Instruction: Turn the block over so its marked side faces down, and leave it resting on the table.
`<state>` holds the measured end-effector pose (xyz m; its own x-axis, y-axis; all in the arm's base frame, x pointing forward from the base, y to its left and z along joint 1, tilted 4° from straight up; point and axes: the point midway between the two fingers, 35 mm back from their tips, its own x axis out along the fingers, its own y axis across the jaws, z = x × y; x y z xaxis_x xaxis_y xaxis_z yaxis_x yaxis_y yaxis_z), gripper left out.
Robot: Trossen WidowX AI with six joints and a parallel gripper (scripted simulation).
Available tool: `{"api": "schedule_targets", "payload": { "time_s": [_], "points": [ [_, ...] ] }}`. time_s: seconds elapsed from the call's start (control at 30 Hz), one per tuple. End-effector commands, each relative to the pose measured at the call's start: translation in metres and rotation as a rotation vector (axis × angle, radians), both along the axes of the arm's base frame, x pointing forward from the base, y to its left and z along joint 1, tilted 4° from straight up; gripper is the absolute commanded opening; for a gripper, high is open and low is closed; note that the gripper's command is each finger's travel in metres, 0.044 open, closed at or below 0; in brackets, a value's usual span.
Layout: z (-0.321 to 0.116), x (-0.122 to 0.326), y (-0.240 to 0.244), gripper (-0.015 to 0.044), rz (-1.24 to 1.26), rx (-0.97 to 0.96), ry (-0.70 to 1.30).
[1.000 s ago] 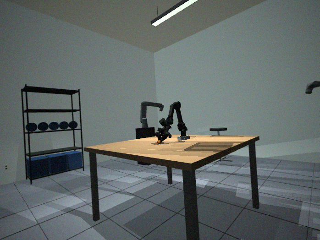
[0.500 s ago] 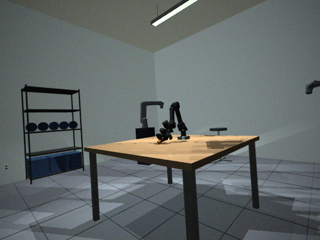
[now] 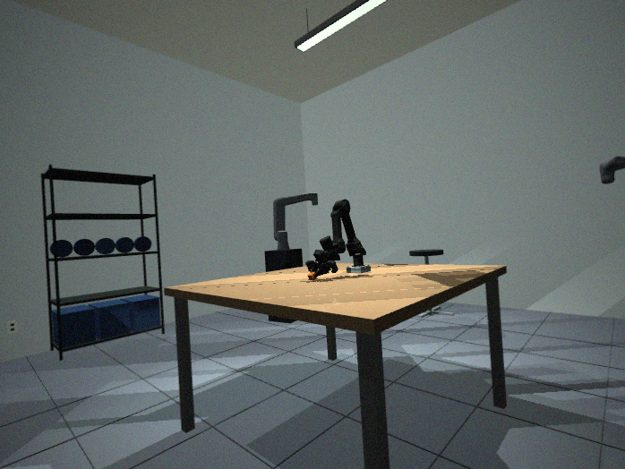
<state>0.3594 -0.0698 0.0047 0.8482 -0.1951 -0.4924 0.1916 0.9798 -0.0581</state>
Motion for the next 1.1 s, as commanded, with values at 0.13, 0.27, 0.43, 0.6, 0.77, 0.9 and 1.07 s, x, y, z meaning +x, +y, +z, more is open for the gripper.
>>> {"api": "schedule_targets", "payload": {
  "time_s": [0.13,0.27,0.43,0.6,0.77,0.9,1.07],
  "points": [
    [0.0007,-0.0002,0.0004,0.0,0.005,-0.002,-0.006],
    [0.0007,-0.0002,0.0004,0.0053,0.005,-0.002,-0.006],
    [0.0007,-0.0002,0.0004,0.0184,0.005,-0.002,-0.006],
    [0.0007,-0.0002,0.0004,0.0315,0.005,-0.002,-0.006],
    [0.0007,-0.0002,0.0004,0.044,0.005,-0.002,-0.006],
    [0.0007,-0.0002,0.0004,0.044,0.005,-0.002,-0.006],
    [0.0007,-0.0002,0.0004,0.044,0.005,-0.002,-0.006]
  ]
}}
